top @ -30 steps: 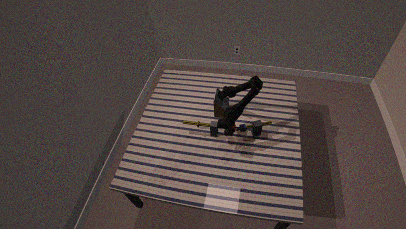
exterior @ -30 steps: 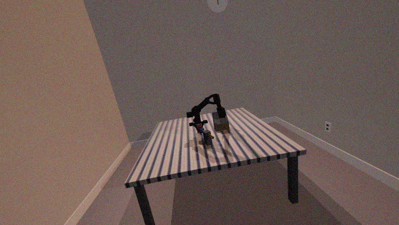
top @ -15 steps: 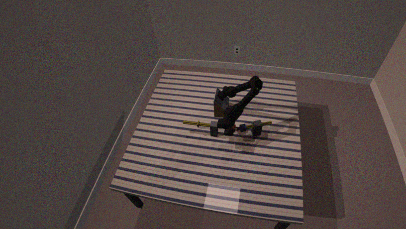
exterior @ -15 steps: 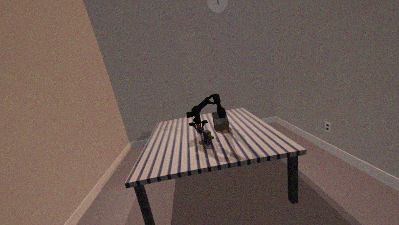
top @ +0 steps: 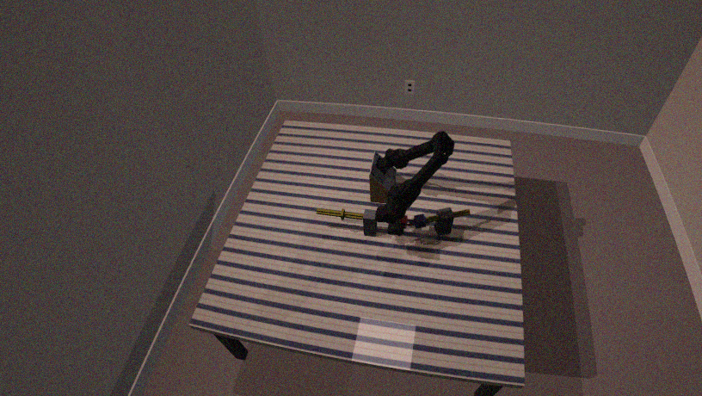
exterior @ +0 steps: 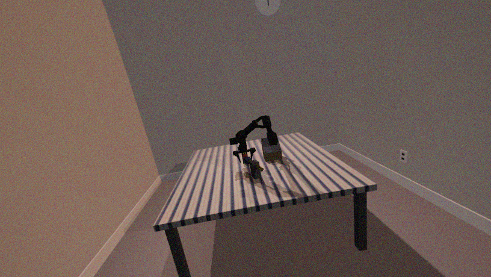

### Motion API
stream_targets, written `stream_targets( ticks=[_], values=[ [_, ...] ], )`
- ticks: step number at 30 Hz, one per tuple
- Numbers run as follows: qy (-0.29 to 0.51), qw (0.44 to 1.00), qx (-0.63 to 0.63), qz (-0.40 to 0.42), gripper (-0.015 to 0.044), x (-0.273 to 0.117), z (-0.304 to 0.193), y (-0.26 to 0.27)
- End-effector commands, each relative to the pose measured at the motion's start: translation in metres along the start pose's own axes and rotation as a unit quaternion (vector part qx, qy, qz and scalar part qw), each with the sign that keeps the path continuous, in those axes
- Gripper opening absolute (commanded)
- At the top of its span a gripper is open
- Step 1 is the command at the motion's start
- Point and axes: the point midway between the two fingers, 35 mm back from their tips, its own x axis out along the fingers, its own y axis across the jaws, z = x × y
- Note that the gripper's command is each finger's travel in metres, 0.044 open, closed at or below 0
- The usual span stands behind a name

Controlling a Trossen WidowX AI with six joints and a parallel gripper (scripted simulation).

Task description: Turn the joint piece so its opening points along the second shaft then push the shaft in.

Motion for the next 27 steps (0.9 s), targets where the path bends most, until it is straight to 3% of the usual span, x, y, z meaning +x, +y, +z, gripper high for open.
stream_targets(
  ticks=[1, 15, 27],
  values=[
    [-0.001, 1.0, 0.0, 0.0, 0.044, 0.0, 0.0, 0.0],
    [-0.187, 0.982, -0.002, 0.003, 0.044, -0.027, -0.009, 0.0],
    [-0.185, 0.981, -0.057, -0.011, 0.044, -0.038, -0.009, 0.001]
  ],
)
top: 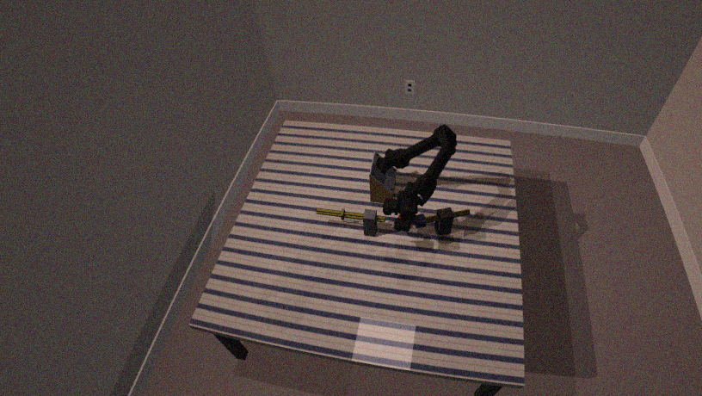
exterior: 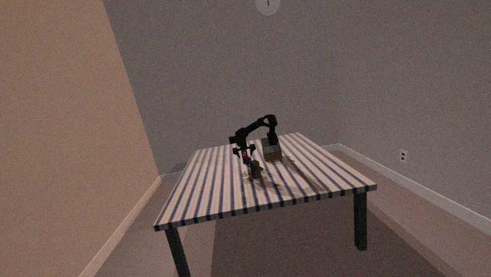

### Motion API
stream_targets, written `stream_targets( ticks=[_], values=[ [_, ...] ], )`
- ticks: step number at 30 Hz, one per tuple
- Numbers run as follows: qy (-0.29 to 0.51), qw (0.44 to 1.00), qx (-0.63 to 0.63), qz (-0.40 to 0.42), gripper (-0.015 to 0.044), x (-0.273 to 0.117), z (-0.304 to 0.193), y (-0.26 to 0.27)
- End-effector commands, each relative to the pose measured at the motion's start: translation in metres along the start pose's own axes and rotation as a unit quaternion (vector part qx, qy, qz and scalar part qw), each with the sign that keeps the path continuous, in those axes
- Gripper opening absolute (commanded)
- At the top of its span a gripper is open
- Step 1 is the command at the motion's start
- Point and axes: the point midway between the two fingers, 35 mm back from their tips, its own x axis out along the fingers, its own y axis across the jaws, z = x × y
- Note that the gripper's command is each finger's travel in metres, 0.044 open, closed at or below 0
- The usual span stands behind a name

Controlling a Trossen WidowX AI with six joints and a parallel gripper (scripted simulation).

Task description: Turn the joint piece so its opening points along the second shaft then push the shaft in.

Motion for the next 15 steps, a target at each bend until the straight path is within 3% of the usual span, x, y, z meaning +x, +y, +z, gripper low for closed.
stream_targets(
  ticks=[1, 15],
  values=[
    [0.003, 0.999, -0.05, -0.001, 0.044, -0.009, 0.003, 0.003],
    [0.028, 0.961, -0.276, 0.002, 0.044, -0.051, 0.019, 0.004]
  ],
)
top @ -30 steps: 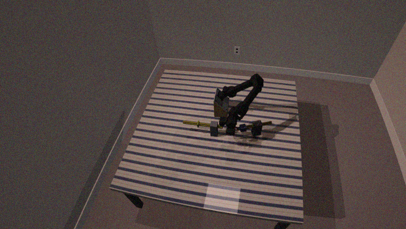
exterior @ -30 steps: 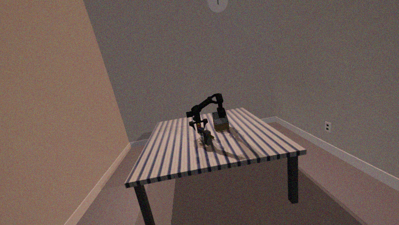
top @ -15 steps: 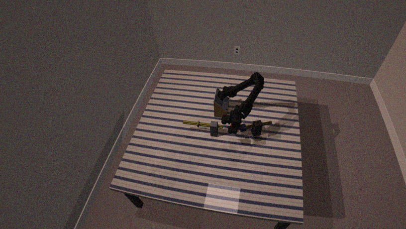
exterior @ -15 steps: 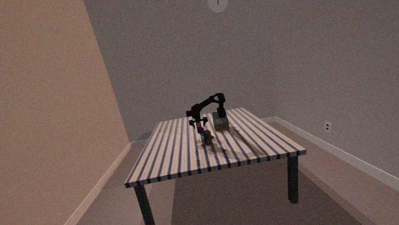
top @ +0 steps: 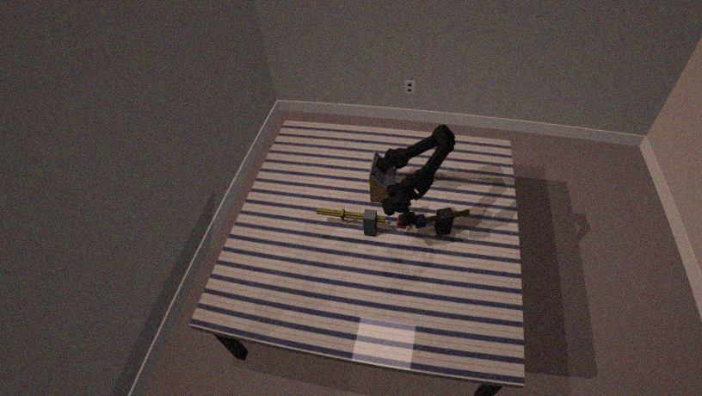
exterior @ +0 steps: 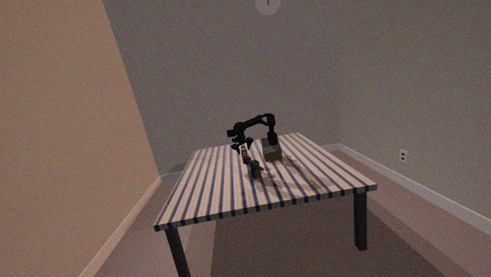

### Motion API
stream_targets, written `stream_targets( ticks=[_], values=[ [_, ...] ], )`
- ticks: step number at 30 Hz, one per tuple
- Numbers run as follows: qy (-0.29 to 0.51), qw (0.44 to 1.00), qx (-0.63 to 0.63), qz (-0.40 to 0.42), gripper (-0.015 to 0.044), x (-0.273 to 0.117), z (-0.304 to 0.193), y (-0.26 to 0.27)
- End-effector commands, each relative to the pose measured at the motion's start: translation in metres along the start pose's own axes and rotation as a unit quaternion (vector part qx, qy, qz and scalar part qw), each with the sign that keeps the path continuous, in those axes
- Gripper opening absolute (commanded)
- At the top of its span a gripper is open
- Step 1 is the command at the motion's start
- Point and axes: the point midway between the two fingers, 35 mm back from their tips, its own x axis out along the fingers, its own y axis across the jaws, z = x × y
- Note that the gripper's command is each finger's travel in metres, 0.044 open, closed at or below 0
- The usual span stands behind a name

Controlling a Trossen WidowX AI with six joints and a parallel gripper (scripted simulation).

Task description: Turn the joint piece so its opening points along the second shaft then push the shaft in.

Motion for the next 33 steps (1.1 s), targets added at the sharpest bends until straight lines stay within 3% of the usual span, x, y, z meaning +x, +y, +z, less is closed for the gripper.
stream_targets(
  ticks=[1, 12, 24, 33],
  values=[
    [0.01, 0.998, -0.064, 0.005, 0.044, -0.012, 0.002, 0.0],
    [0.032, 0.969, -0.242, 0.027, 0.044, -0.045, 0.007, -0.005],
    [0.042, 0.903, -0.423, 0.069, 0.044, -0.082, 0.01, -0.01],
    [0.043, 0.903, -0.422, 0.068, 0.044, -0.083, 0.012, -0.012]
  ],
)
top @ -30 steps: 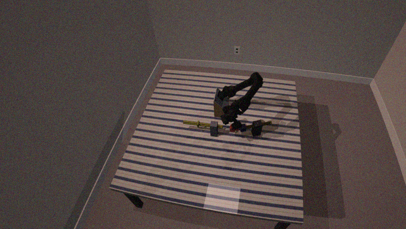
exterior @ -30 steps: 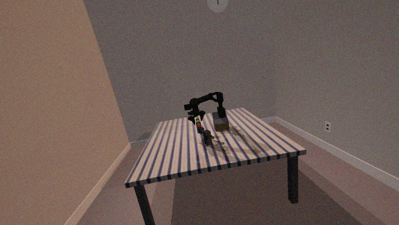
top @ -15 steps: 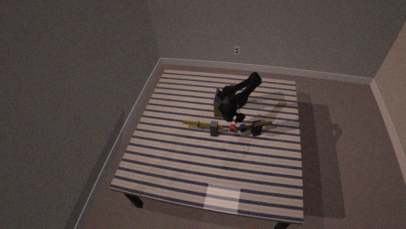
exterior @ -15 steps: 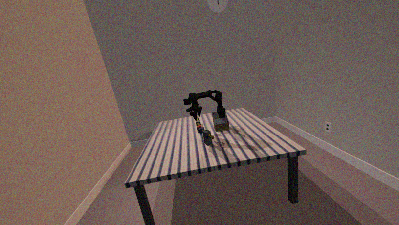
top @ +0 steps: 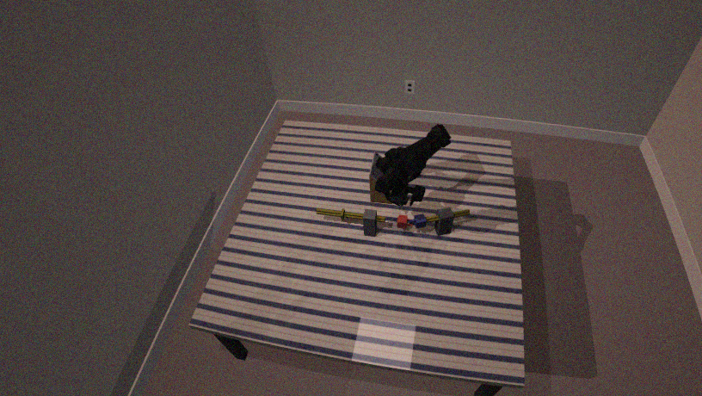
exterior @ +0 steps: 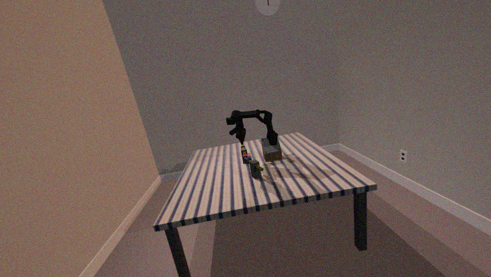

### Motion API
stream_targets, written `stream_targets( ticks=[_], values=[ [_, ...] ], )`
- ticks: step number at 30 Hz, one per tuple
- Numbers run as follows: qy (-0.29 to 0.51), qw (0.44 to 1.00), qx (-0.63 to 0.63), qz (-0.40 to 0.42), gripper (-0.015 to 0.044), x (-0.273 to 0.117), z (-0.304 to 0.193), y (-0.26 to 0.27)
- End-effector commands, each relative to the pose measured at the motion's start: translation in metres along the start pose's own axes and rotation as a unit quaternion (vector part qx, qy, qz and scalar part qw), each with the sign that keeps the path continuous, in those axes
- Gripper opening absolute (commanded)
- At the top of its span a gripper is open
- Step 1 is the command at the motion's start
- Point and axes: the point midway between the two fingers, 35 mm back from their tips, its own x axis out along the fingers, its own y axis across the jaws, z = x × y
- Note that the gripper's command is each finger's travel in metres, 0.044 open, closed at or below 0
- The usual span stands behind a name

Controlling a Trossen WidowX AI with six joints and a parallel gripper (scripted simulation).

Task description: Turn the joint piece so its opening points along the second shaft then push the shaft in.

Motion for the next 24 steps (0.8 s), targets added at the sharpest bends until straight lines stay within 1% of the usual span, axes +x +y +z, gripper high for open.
stream_targets(
  ticks=[1, 12, 24],
  values=[
    [0.002, 1.0, 0.007, 0.001, 0.044, -0.001, 0.001, -0.001],
    [0.031, 0.984, 0.172, 0.045, 0.044, 0.013, 0.008, -0.023],
    [0.073, 0.927, 0.358, 0.088, 0.044, 0.03, 0.013, -0.048]
  ],
)
